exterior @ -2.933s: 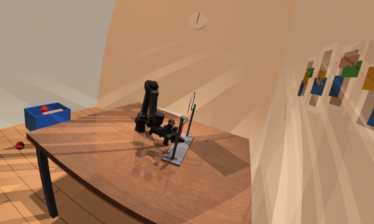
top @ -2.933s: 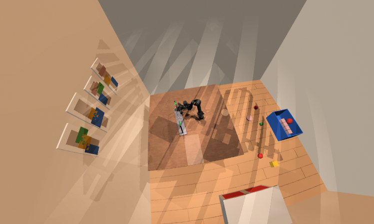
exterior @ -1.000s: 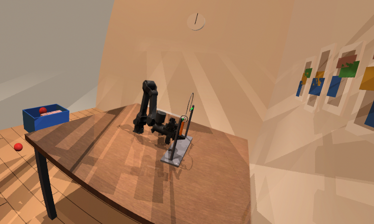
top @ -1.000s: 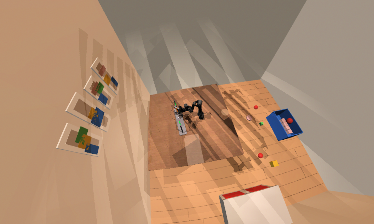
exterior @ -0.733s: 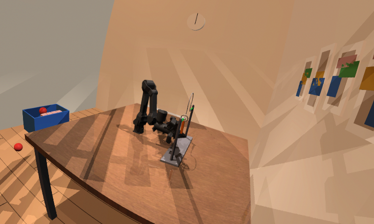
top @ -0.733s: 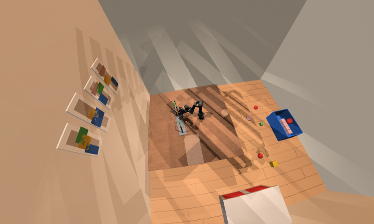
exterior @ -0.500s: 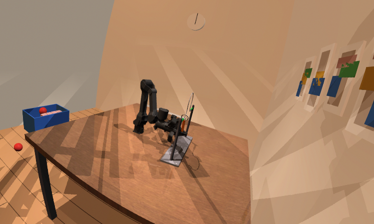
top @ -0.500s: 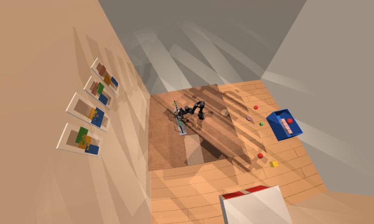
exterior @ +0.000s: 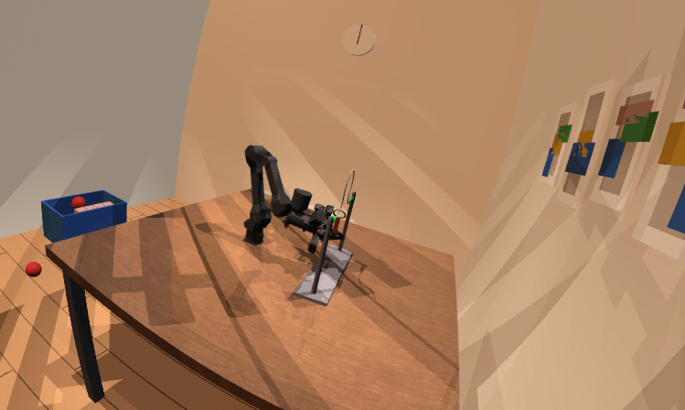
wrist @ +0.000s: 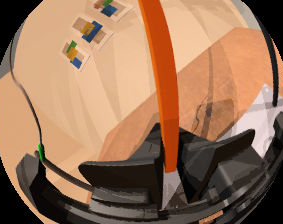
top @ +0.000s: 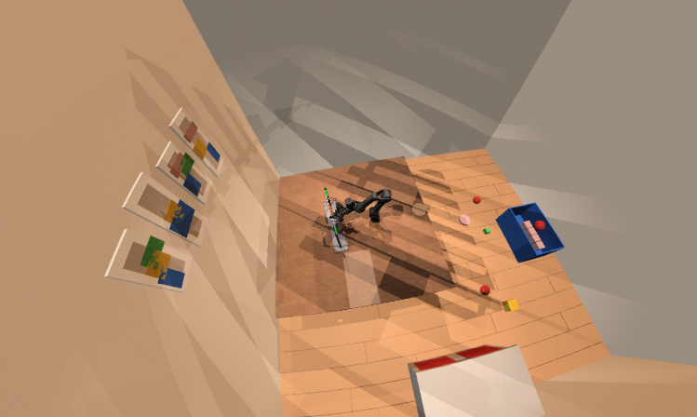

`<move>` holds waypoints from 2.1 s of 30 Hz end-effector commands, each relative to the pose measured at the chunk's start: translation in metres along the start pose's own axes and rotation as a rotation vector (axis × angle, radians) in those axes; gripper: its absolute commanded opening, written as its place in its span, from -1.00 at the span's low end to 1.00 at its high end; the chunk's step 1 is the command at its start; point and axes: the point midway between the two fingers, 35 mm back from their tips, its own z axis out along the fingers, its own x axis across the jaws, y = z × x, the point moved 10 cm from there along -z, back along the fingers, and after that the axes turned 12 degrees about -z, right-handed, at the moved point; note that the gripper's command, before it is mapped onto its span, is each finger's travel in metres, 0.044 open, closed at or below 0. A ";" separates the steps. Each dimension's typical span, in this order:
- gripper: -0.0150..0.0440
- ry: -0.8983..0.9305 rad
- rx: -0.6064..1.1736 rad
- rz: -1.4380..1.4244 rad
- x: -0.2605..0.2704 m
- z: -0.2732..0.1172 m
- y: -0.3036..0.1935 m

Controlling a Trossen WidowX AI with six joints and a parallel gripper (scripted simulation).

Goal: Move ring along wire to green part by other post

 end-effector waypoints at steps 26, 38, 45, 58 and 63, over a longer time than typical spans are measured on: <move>-1.00 0.248 0.308 0.495 0.043 -0.042 0.067; -1.00 0.362 0.350 0.718 0.051 -0.051 0.092; -1.00 0.398 0.337 0.824 0.057 -0.052 0.102; -1.00 0.460 0.316 1.009 0.065 -0.056 0.125; -1.00 0.464 0.316 1.030 0.066 -0.057 0.132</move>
